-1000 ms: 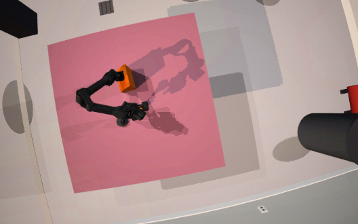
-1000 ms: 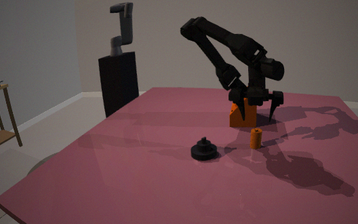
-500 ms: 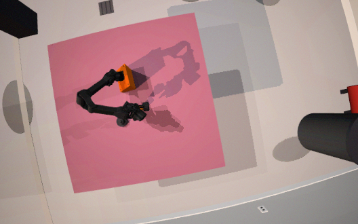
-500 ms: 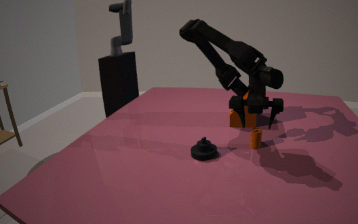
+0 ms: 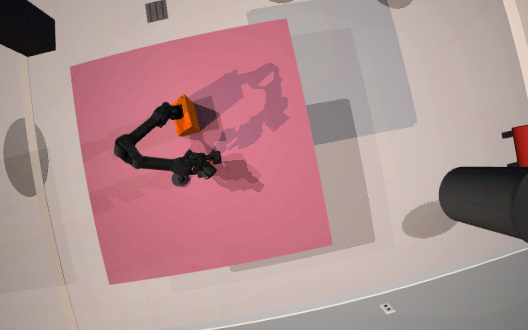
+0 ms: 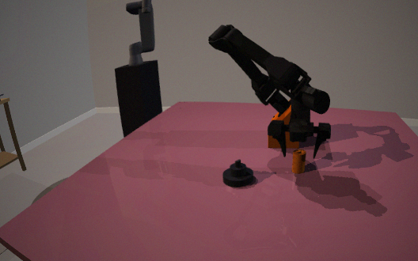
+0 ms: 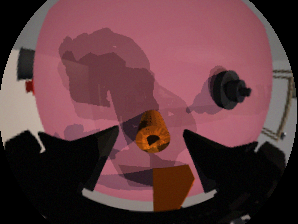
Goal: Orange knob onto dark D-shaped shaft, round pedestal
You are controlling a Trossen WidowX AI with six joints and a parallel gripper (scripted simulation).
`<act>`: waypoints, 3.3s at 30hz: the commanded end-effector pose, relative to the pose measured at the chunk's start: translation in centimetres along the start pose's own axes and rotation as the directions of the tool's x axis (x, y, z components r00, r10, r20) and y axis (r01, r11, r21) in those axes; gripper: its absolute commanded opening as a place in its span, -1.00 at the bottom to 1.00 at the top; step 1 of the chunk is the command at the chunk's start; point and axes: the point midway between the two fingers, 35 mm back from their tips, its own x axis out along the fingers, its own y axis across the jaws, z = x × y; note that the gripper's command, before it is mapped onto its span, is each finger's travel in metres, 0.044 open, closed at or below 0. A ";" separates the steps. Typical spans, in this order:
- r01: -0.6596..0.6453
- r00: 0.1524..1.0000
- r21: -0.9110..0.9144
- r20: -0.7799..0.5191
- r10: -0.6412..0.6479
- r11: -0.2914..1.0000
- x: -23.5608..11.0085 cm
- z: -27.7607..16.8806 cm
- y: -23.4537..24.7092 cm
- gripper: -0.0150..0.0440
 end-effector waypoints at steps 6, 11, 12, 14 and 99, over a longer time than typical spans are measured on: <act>0.010 1.000 -0.011 -0.005 -0.010 1.000 1.8 -0.3 0.0 1.00; 0.011 1.000 -0.011 -0.005 -0.011 1.000 2.6 -0.3 -0.1 1.00; 0.012 1.000 -0.011 -0.005 -0.012 1.000 2.7 -0.3 -0.1 1.00; 0.012 1.000 -0.011 -0.005 -0.012 1.000 3.0 -0.3 -0.1 1.00; -0.028 1.000 0.011 -0.004 0.028 1.000 -8.1 4.9 -6.6 -0.49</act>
